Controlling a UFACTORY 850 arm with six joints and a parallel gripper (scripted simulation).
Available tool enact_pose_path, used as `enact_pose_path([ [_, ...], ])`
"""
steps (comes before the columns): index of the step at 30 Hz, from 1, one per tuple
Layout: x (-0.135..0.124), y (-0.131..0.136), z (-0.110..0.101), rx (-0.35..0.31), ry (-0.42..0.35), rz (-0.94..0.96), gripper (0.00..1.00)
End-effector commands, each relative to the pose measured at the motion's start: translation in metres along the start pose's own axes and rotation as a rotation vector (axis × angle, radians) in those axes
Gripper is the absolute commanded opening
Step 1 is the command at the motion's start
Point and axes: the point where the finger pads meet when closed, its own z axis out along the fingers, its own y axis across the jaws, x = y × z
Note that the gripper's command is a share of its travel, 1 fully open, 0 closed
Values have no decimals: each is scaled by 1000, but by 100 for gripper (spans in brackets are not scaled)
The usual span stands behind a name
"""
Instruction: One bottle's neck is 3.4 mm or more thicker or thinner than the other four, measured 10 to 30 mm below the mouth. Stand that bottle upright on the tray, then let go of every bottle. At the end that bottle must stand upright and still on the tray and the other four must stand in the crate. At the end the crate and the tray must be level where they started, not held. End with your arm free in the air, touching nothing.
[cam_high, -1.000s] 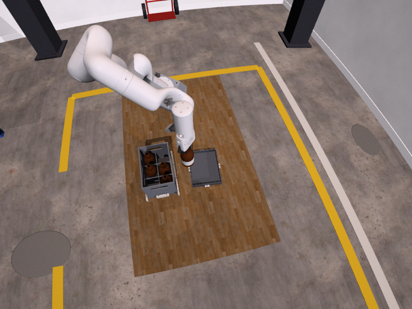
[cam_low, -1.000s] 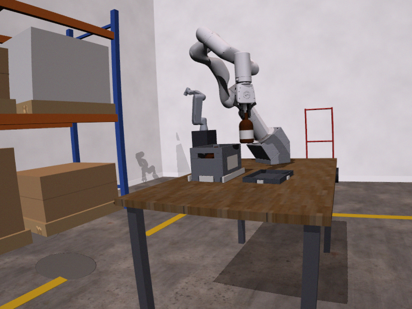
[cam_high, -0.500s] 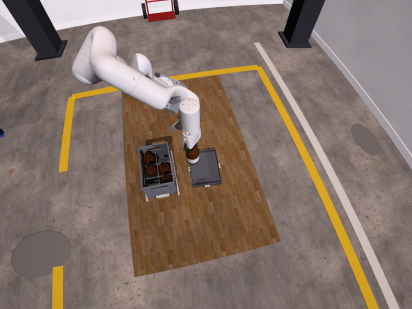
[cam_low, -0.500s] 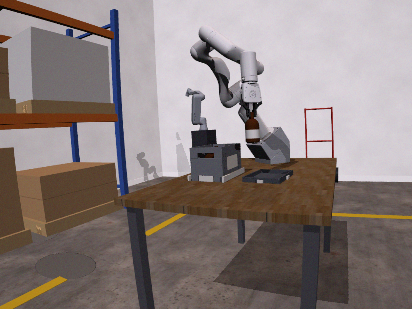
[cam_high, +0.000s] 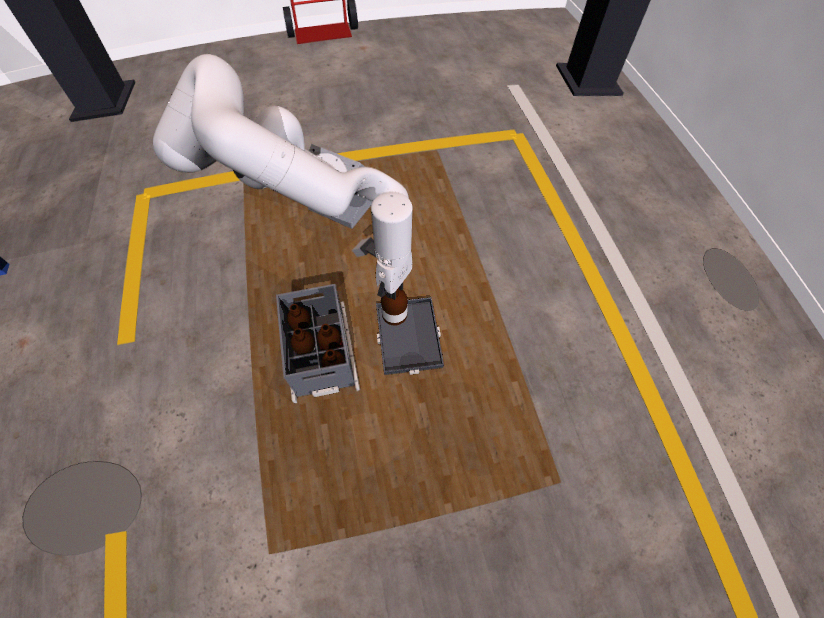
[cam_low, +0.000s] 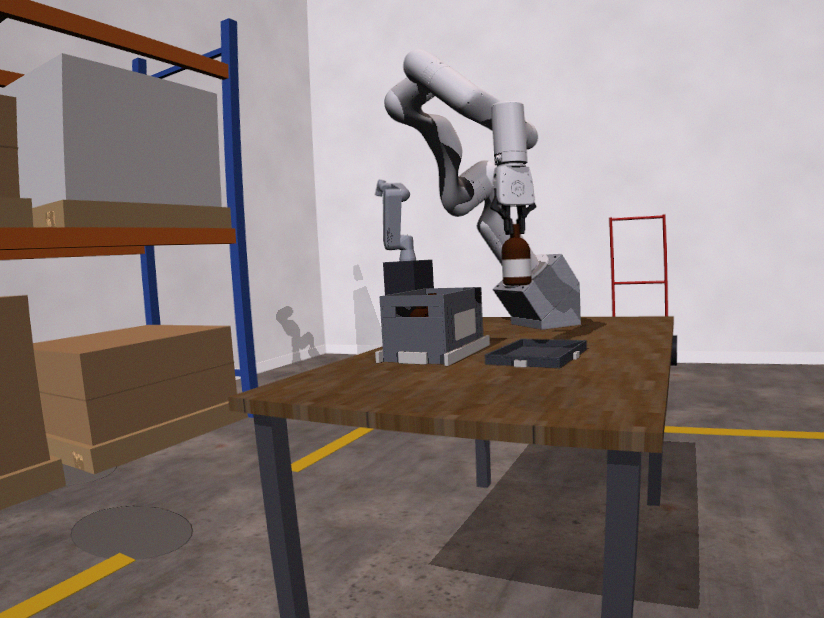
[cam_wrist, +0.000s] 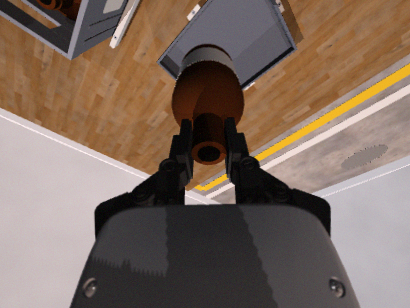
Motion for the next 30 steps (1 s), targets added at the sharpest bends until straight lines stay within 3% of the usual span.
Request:
enact_pose_path([
  [1,-5,7,-1,0,-2,1,0],
  [30,-21,33,-1,0,-2,1,0],
])
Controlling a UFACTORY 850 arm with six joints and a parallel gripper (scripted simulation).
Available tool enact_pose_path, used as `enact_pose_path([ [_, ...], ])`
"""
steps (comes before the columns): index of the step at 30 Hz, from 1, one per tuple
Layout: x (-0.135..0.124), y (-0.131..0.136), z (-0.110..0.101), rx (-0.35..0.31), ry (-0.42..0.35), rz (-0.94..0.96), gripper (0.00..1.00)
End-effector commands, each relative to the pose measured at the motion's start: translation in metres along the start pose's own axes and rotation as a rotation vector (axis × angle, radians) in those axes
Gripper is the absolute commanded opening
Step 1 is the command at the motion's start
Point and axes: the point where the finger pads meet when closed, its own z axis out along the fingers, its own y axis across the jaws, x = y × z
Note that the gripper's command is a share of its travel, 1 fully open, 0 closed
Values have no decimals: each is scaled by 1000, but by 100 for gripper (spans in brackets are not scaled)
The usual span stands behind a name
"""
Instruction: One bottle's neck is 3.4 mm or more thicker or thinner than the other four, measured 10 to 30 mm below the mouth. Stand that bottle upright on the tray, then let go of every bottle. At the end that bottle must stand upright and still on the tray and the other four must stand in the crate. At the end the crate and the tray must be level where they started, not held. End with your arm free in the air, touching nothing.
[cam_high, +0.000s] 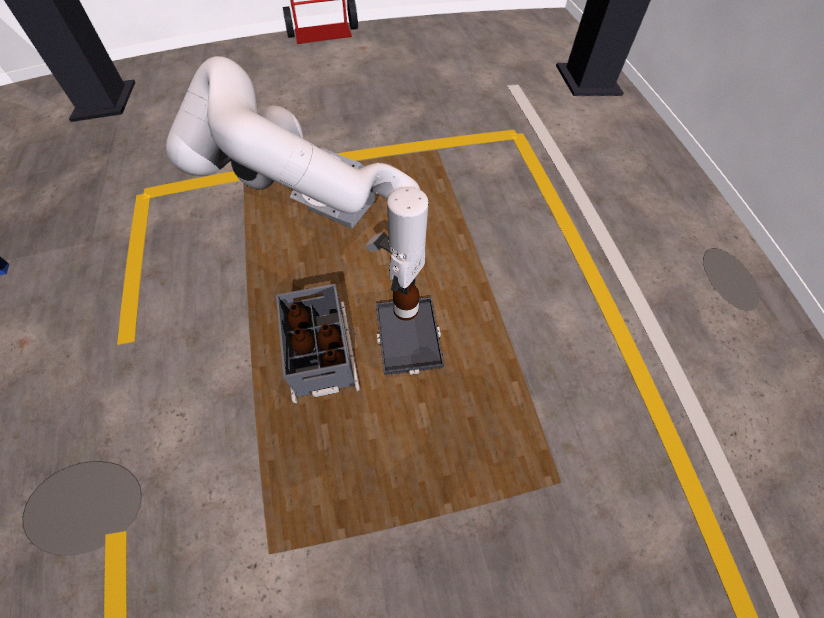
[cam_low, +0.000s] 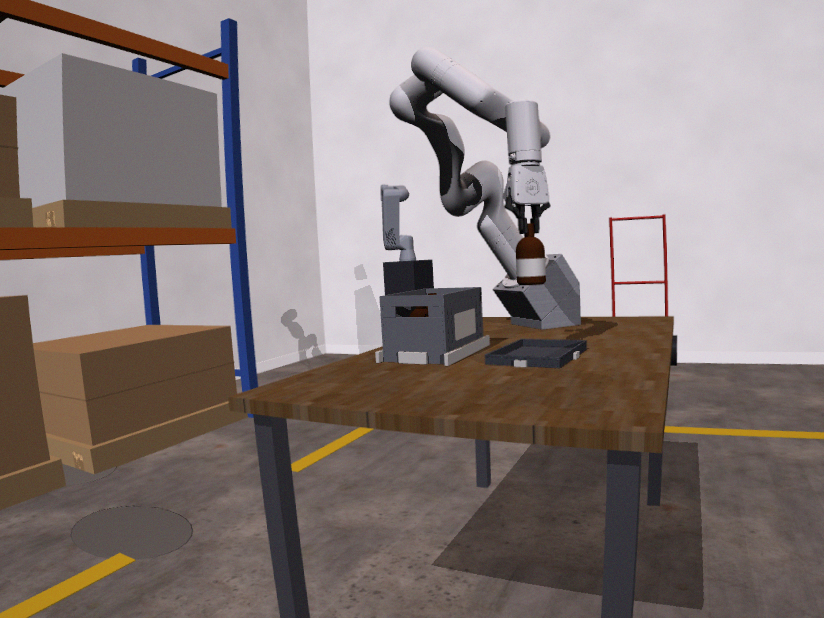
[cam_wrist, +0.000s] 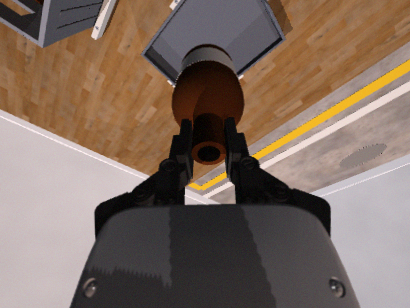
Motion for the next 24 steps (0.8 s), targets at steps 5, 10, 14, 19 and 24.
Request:
enact_pose_path([
  [5,-3,4,-1,0,-2,1,0],
  [10,-5,6,-1,0,-2,1,0],
  [14,-5,8,-1,0,-2,1,0],
  [19,-6,8,-1,0,-2,1,0],
  [24,-6,9,-1,0,-2,1,0],
])
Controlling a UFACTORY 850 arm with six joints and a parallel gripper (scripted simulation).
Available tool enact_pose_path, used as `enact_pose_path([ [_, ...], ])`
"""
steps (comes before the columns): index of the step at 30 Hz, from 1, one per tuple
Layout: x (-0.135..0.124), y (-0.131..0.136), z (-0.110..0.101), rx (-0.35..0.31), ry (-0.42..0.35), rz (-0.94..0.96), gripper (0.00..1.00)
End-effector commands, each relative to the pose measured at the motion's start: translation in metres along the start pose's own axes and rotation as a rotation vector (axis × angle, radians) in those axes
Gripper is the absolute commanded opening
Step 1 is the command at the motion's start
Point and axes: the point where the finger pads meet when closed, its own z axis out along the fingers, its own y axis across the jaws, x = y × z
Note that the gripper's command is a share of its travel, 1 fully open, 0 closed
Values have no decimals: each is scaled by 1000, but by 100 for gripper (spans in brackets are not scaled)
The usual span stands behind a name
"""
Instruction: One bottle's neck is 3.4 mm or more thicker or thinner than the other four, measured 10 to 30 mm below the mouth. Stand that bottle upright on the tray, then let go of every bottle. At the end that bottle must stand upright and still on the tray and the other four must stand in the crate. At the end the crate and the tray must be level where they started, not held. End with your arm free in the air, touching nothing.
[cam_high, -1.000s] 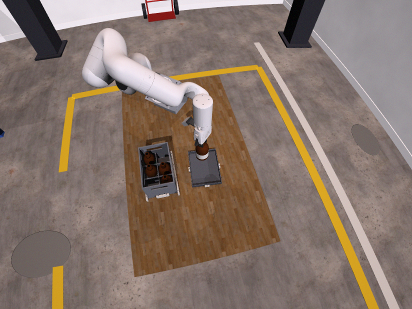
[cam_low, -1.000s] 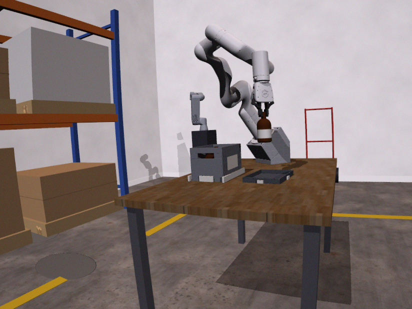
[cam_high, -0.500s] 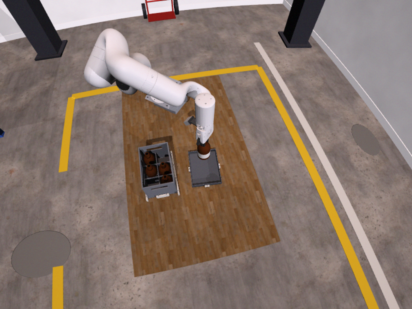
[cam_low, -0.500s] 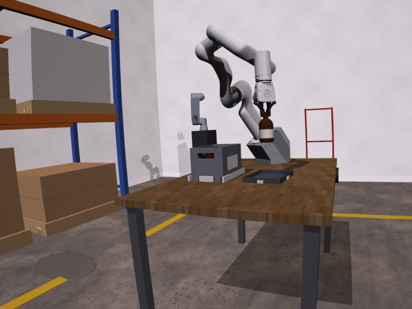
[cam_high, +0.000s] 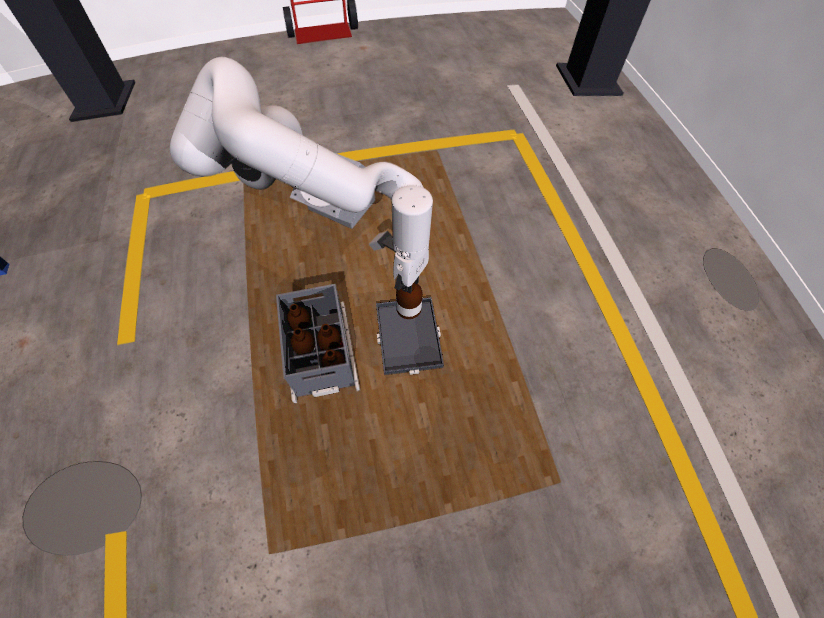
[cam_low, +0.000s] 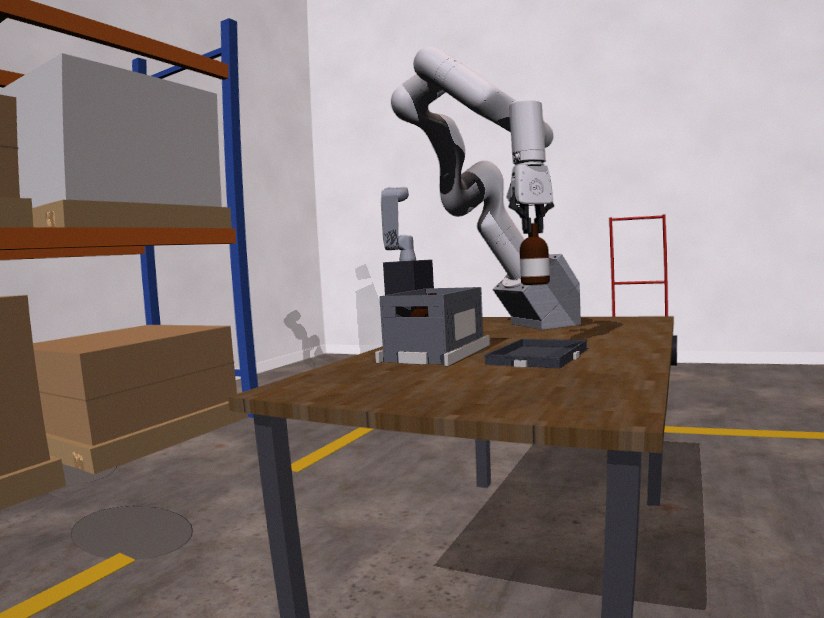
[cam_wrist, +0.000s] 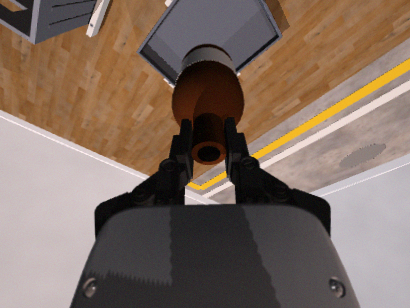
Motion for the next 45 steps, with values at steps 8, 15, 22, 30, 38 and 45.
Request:
enact_pose_path([
  [8,-1,1,-1,0,-2,1,0],
  [15,-1,1,-1,0,-2,1,0],
  [22,-1,1,-1,0,-2,1,0],
  [30,-1,1,-1,0,-2,1,0],
  [38,-1,1,2,0,-2,1,0],
  [45,-1,1,6,0,-2,1,0],
])
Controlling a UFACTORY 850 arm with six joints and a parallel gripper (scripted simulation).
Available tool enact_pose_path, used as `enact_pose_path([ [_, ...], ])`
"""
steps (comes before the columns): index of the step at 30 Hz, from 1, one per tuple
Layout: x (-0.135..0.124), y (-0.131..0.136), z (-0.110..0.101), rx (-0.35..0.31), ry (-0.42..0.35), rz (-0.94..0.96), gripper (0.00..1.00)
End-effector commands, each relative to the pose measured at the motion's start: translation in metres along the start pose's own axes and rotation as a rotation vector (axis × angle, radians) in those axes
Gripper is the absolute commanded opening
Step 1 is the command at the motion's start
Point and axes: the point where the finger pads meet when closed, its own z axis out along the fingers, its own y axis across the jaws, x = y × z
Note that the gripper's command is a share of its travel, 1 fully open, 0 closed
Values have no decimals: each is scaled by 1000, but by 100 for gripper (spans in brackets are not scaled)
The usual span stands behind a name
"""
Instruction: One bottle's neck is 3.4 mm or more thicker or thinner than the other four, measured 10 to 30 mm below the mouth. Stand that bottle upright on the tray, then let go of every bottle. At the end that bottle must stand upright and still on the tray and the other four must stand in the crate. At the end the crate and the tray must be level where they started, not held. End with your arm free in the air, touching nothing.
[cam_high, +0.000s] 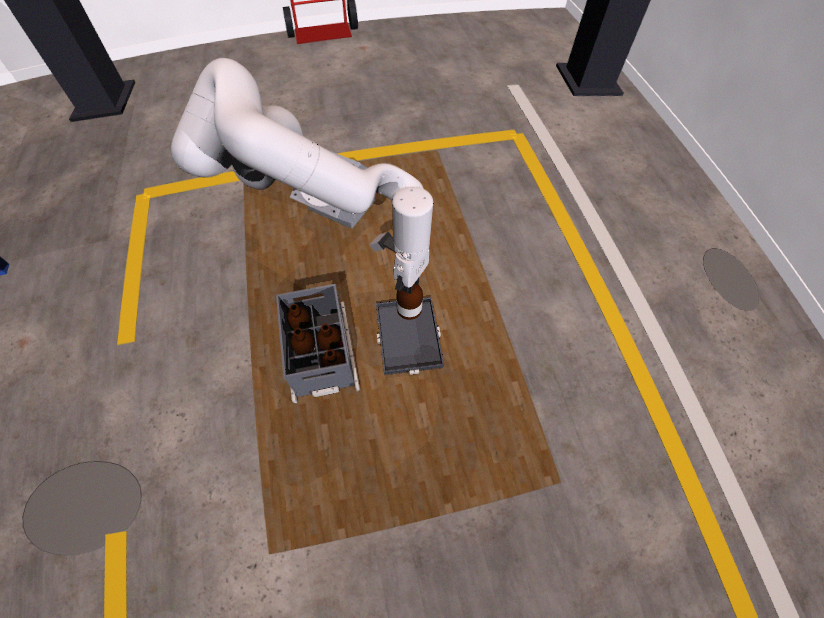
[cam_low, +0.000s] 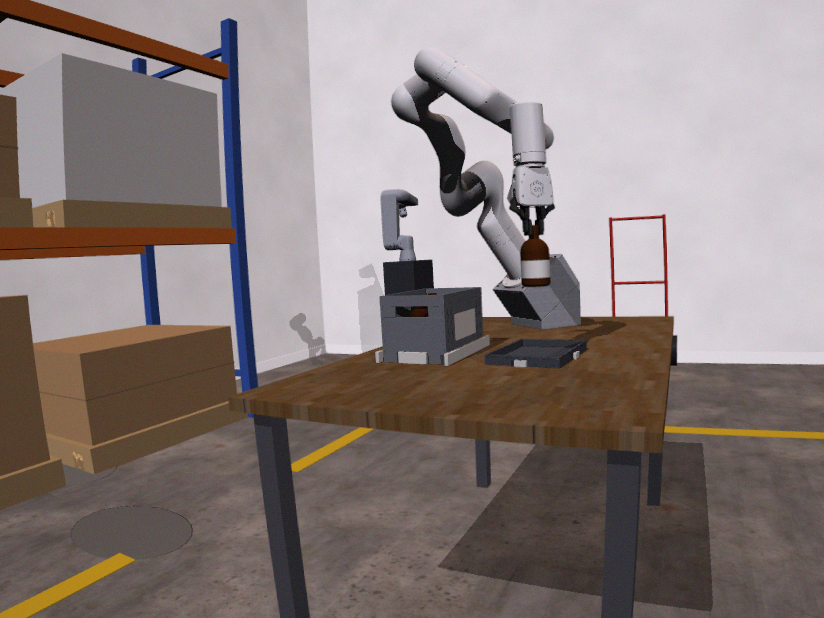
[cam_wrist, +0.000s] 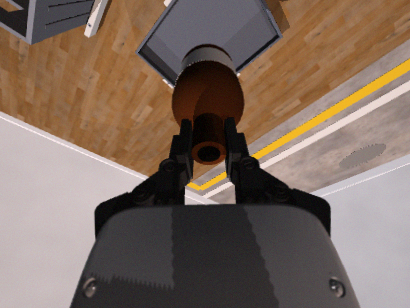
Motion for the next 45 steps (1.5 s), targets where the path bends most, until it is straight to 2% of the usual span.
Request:
enact_pose_path([
  [1,-1,0,3,0,-2,1,0],
  [17,-1,0,31,0,-2,1,0],
  [45,-1,0,107,0,-2,1,0],
])
